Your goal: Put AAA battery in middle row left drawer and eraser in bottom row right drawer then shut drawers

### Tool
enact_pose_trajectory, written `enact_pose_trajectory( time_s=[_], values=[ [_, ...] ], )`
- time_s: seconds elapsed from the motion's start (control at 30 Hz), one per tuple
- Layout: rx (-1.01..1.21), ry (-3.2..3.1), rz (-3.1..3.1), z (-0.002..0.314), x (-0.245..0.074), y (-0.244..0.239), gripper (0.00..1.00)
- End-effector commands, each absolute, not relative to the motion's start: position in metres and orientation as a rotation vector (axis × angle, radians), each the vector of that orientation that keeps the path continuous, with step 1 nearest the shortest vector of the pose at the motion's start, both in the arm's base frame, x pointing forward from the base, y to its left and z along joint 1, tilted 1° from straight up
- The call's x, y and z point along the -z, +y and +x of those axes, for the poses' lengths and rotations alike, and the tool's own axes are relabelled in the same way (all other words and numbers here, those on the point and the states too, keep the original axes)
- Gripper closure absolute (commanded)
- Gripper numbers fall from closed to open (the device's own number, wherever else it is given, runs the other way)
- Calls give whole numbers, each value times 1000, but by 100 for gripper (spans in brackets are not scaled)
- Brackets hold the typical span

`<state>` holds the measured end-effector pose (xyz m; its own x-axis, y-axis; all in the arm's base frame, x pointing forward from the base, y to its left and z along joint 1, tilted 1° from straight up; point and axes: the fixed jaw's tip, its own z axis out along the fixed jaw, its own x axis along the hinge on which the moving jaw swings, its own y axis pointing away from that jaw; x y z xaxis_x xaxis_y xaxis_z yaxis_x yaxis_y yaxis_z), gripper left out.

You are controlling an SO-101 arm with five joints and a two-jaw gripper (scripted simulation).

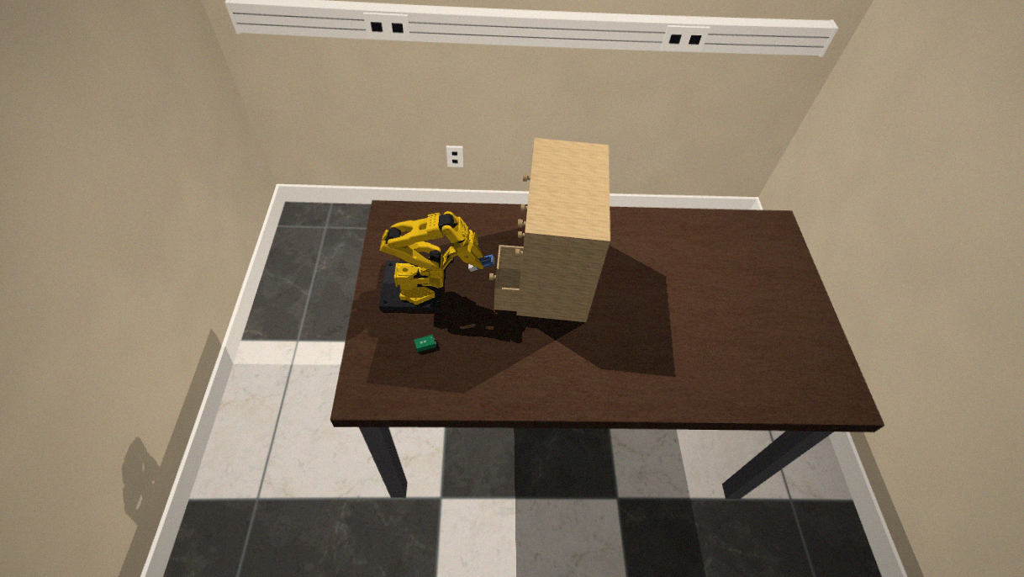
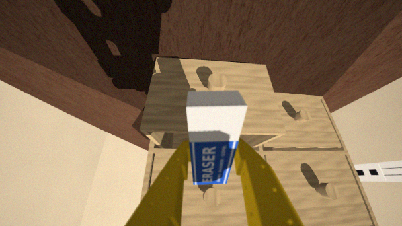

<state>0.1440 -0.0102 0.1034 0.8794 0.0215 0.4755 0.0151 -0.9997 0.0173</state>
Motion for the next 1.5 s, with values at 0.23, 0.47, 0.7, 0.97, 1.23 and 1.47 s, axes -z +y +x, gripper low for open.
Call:
enact_pose_trajectory(
  time_s=[0.23, 0.47, 0.7, 0.97, 1.23, 1.47],
  values=[
    [-921, 36, 2990, 144, -120, -10, 100],
    [-1039, 32, 2949, 142, -131, -10, 100],
    [-1155, 27, 2904, 140, -142, -10, 100],
    [-1057, 27, 2944, 140, -141, -10, 100],
    [-827, 26, 3021, 140, -136, -9, 100],
    [-812, 27, 3025, 138, -134, -9, 100]
  ],
)
